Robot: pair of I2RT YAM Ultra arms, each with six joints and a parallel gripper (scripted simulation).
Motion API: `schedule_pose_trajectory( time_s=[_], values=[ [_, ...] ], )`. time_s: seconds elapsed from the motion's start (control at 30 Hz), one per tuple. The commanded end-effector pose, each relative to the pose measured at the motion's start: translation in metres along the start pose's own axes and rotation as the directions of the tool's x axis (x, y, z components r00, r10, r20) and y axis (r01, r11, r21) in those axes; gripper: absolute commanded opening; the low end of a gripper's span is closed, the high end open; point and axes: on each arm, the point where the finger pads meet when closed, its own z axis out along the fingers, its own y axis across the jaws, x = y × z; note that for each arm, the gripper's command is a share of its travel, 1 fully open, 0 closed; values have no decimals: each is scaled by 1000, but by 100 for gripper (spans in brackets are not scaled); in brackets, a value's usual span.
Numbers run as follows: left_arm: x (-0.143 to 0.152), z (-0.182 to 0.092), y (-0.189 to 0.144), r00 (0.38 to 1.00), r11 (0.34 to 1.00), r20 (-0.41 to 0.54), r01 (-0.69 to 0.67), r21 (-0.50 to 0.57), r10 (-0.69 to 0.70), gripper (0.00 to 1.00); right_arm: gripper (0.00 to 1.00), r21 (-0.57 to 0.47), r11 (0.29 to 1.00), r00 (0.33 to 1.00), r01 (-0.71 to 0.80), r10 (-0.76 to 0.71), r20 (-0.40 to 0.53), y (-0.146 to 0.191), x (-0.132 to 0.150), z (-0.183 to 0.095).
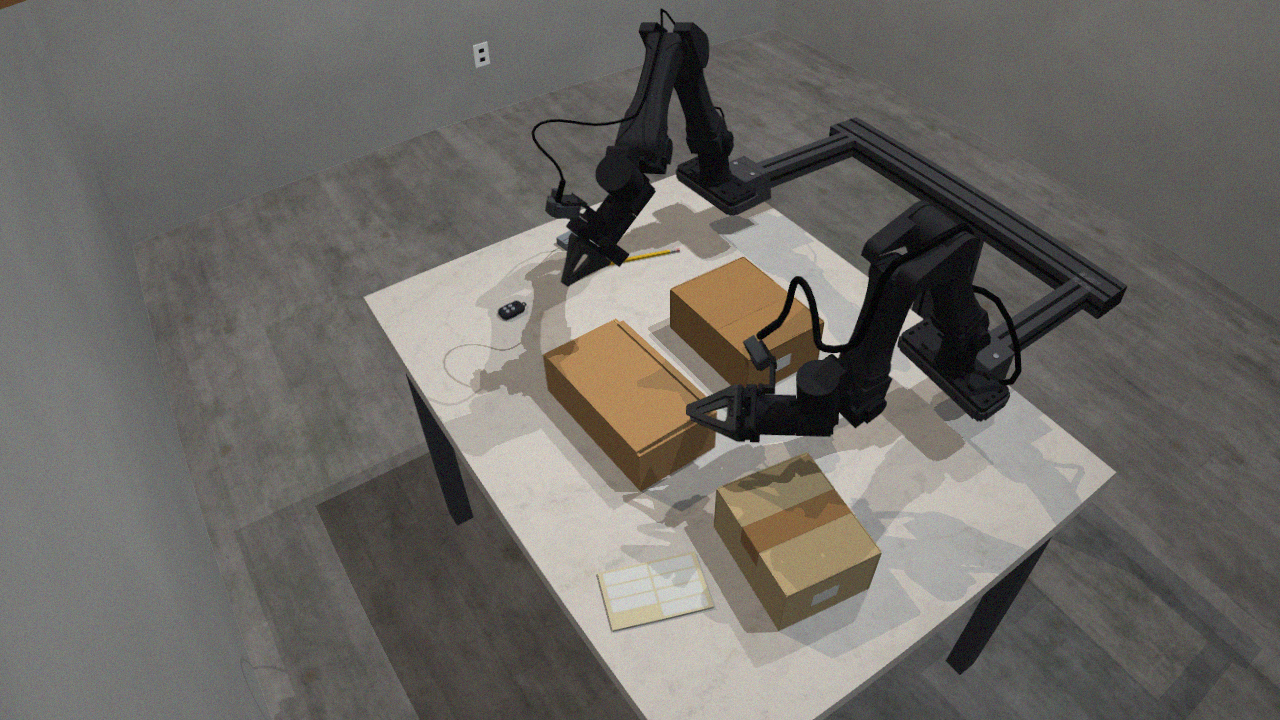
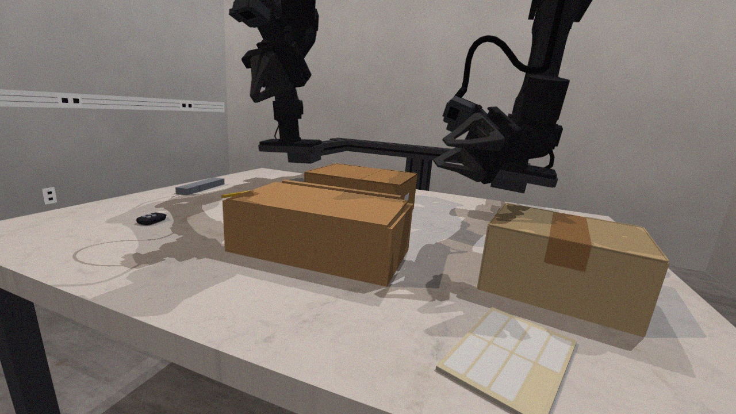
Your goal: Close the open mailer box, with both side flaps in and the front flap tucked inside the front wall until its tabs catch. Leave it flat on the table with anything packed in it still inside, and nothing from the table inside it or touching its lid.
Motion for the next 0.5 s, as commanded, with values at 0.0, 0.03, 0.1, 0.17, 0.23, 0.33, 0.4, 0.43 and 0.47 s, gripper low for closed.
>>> schedule_pose_trajectory(
  time_s=[0.0,0.03,0.1,0.17,0.23,0.33,0.4,0.43,0.47],
  values=[
    [3,6,28,979,983,-94,183,9,-182,38,1,-71,997,998,-3,7,56,-12,-36,-23],
    [5,6,34,967,973,-118,229,-2,-228,38,1,-81,997,998,-1,6,63,-18,-42,-26],
    [6,5,20,960,967,-131,254,37,-247,38,1,-75,996,997,58,-61,-41,-14,2,-13],
    [-3,5,54,971,977,-104,212,-30,-214,38,1,-69,997,997,-19,25,79,-35,-52,-31],
    [-4,3,73,955,963,-125,261,-70,-268,38,1,-77,996,992,-33,42,123,-49,-74,-41],
    [-4,-2,97,910,924,-166,361,-127,-379,38,1,-94,995,986,-27,42,164,-71,-94,-54],
    [-5,-8,112,864,883,-194,436,-170,-464,38,1,-107,994,981,-16,36,190,-86,-105,-65],
    [-5,-8,112,864,883,-194,436,-170,-464,38,1,-107,994,981,-16,36,190,-86,-105,-65],
    [-5,-8,112,864,883,-194,436,-170,-464,38,1,-107,994,981,-16,36,190,-86,-105,-65]
  ],
)
